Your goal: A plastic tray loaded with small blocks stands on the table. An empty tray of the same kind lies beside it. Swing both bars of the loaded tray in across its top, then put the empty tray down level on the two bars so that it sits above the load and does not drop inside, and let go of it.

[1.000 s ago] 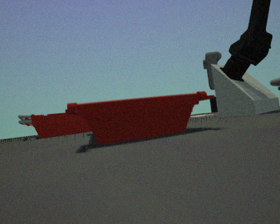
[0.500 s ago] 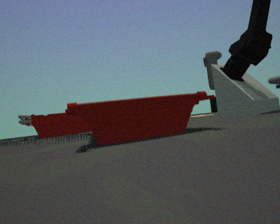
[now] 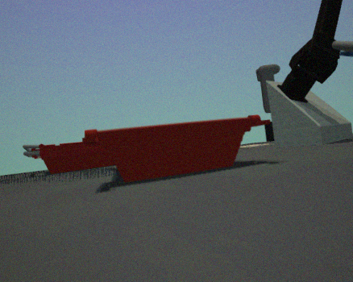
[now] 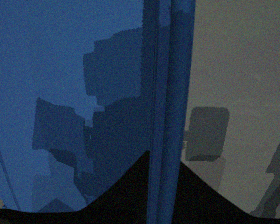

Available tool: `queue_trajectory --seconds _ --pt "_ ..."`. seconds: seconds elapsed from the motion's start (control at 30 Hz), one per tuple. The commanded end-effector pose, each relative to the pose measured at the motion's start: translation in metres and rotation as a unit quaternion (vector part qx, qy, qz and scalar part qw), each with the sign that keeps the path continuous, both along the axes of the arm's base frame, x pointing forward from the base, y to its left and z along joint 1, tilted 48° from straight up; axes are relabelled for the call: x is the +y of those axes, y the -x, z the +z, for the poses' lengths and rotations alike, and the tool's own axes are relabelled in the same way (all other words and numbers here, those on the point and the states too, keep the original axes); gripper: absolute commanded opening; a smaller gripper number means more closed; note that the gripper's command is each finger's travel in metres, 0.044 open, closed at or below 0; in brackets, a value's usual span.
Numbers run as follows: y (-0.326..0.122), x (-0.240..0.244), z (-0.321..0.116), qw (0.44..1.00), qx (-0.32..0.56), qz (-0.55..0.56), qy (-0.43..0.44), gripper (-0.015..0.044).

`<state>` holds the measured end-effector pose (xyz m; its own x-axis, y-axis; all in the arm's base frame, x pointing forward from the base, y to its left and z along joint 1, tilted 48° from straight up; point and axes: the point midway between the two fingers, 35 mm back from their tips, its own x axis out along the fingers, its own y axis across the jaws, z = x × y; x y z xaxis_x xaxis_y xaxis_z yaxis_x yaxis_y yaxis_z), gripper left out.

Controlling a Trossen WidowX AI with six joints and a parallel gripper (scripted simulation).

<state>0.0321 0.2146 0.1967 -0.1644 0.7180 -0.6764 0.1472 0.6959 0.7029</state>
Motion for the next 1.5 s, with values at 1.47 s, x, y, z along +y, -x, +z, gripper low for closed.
queue_trajectory --seconds 1.47 --pt "-0.019 -0.051 0.101 1.0 -0.005 0.001 -0.006 0.0"
